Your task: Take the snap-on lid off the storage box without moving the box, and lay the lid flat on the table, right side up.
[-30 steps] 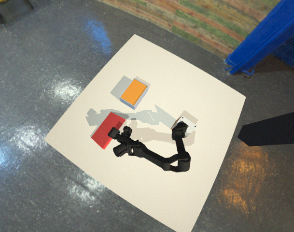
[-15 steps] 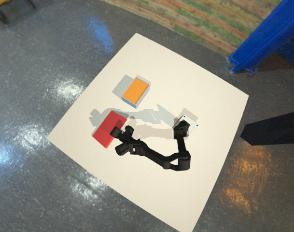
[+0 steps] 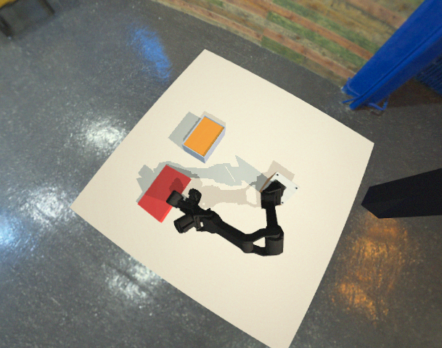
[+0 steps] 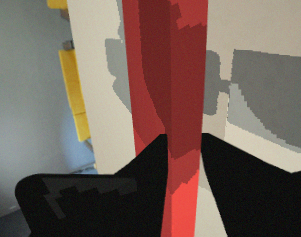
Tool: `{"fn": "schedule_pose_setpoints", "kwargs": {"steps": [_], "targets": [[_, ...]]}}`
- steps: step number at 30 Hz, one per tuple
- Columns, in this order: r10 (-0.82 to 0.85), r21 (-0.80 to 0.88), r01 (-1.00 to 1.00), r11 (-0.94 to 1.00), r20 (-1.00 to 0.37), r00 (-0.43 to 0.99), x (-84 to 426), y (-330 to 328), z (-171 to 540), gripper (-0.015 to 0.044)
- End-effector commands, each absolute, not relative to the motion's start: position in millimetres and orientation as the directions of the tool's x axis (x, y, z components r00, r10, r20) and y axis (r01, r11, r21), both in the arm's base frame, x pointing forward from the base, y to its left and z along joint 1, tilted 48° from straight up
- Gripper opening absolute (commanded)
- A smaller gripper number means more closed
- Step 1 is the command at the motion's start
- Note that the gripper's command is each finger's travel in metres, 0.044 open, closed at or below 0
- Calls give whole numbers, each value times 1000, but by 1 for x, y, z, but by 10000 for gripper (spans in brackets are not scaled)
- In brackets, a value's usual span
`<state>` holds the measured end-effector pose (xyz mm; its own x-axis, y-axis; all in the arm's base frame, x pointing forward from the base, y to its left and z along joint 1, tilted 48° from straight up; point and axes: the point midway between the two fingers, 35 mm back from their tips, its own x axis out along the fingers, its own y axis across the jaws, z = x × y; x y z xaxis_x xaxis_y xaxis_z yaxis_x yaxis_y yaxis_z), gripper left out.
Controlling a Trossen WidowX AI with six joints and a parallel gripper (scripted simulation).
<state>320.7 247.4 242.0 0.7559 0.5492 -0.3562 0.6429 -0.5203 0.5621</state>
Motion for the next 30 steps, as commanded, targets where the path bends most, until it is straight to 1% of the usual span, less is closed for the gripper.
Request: {"fn": "schedule_pose_setpoints", "kwargs": {"steps": [1,10,20,21,22,28,30], "targets": [[555,555,655,-513,-368,746,319,253,235,0],[556,555,655,-513,-367,746,319,258,231,0],[556,555,655,-513,-367,746,320,254,237,263],[556,555,655,-513,-367,746,320,254,237,275],[556,555,655,-513,-367,746,320,254,237,275],[556,554,655,-513,-368,746,310,253,236,433],[556,554,656,-513,-368,746,306,252,236,440]]}}
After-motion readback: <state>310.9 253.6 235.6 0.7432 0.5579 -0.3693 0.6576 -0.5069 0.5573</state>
